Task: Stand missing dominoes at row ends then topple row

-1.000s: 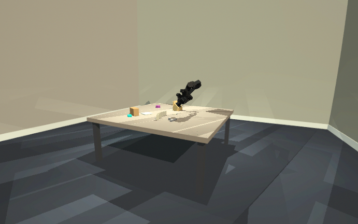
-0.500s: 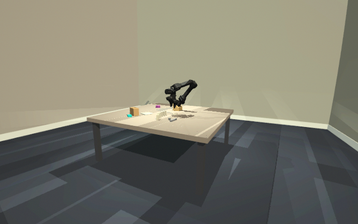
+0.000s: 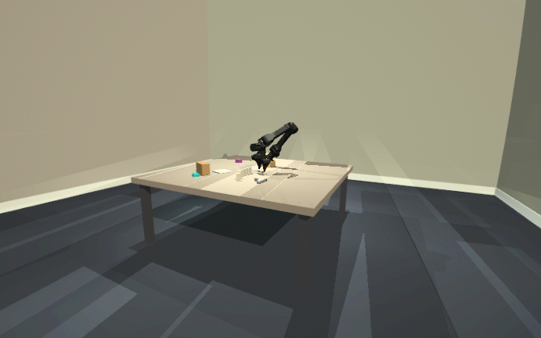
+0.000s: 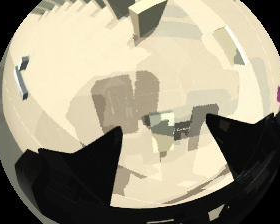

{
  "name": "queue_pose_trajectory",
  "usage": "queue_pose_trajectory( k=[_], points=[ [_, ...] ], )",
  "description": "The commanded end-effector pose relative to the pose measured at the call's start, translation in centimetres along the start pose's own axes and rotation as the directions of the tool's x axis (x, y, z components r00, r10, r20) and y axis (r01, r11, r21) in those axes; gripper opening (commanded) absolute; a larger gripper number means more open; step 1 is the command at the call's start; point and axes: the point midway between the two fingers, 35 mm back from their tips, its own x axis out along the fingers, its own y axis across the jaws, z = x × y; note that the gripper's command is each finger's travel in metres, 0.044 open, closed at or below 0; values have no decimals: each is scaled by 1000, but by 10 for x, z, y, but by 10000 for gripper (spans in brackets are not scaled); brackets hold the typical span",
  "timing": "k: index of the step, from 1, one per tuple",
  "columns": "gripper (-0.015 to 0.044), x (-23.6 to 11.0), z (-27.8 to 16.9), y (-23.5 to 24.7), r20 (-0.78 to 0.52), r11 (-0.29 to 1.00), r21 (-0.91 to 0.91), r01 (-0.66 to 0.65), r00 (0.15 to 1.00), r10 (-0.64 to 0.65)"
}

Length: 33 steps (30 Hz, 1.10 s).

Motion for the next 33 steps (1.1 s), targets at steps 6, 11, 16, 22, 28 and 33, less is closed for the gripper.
queue_pose_trajectory(
  k=[6, 11, 16, 22, 28, 33],
  points=[
    [440, 11, 1, 2, 5, 1000, 4, -12, 1000, 11],
    [440, 18, 1, 2, 5, 1000, 4, -12, 1000, 12],
    [414, 18, 1, 2, 5, 1000, 4, -12, 1000, 12],
    [256, 18, 1, 2, 5, 1000, 4, -12, 1000, 12],
    [107, 18, 1, 2, 5, 1000, 4, -12, 1000, 12],
    [107, 18, 1, 2, 5, 1000, 4, -12, 1000, 12]
  ],
)
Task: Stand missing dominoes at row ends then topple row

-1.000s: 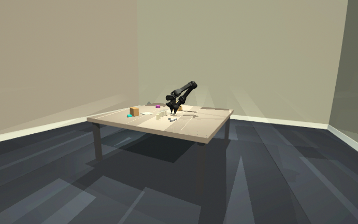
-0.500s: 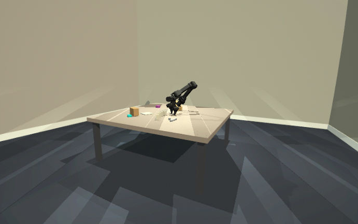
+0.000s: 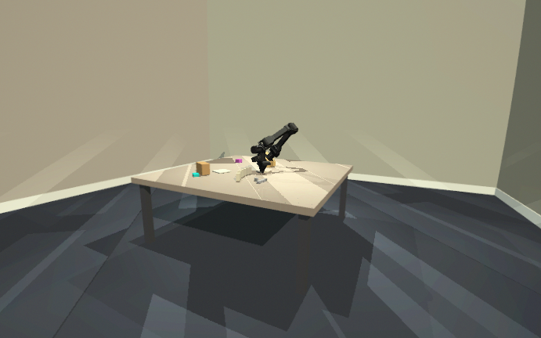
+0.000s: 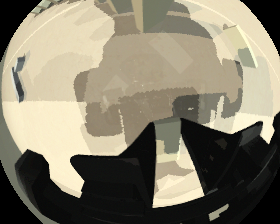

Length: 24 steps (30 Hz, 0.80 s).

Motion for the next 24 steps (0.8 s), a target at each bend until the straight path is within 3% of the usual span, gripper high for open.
queue_pose_trajectory(
  k=[1, 6, 15, 20, 24],
  points=[
    [107, 0, 0, 0, 0, 1000, 1, 0, 1000, 0],
    [107, -8, 0, 0, 0, 1000, 1, 1, 1000, -1],
    [107, -118, -3, -2, 1, 1000, 3, 5, 1000, -5],
    [107, -120, -4, 1, 2, 1000, -7, 6, 1000, -6],
    [107, -119, -32, 49, 15, 980, -199, 24, 1000, -21]
  ],
)
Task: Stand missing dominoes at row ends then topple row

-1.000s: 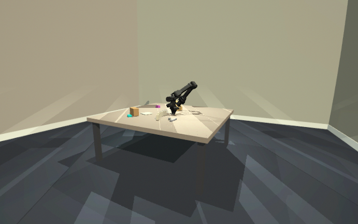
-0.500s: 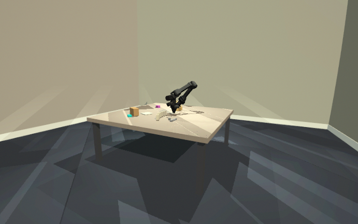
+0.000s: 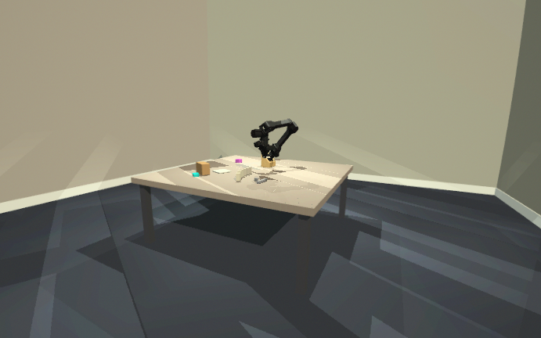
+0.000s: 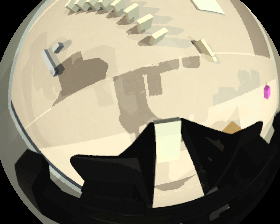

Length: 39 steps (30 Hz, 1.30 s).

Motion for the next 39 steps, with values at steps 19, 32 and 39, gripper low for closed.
queue_pose_trajectory(
  k=[19, 32, 39],
  points=[
    [107, 20, -89, 107, 150, 801, -579, 151, 986, -78],
    [107, 50, -73, 111, 417, 693, -630, 351, 905, -80],
    [107, 61, -66, 117, 560, 653, -619, 437, 828, -23]
  ],
)
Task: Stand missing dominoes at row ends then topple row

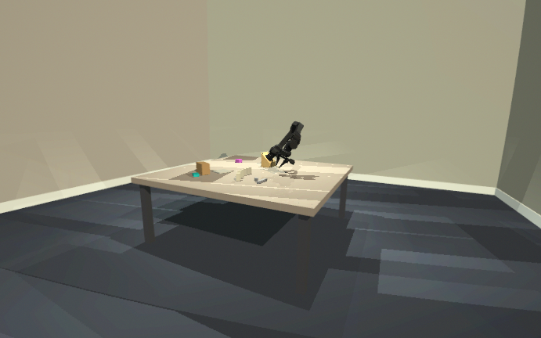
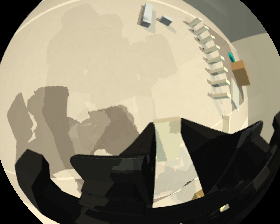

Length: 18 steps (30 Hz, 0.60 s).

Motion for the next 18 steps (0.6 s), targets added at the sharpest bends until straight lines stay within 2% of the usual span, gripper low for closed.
queue_pose_trajectory(
  k=[1, 9, 18],
  points=[
    [107, 5, 2, 2, 79, 999, -13, 40, 996, -39],
    [107, 10, 8, 11, 270, 995, -17, 98, 959, -90],
    [107, 5, 10, 24, 473, 994, 16, 108, 875, -103]
  ],
)
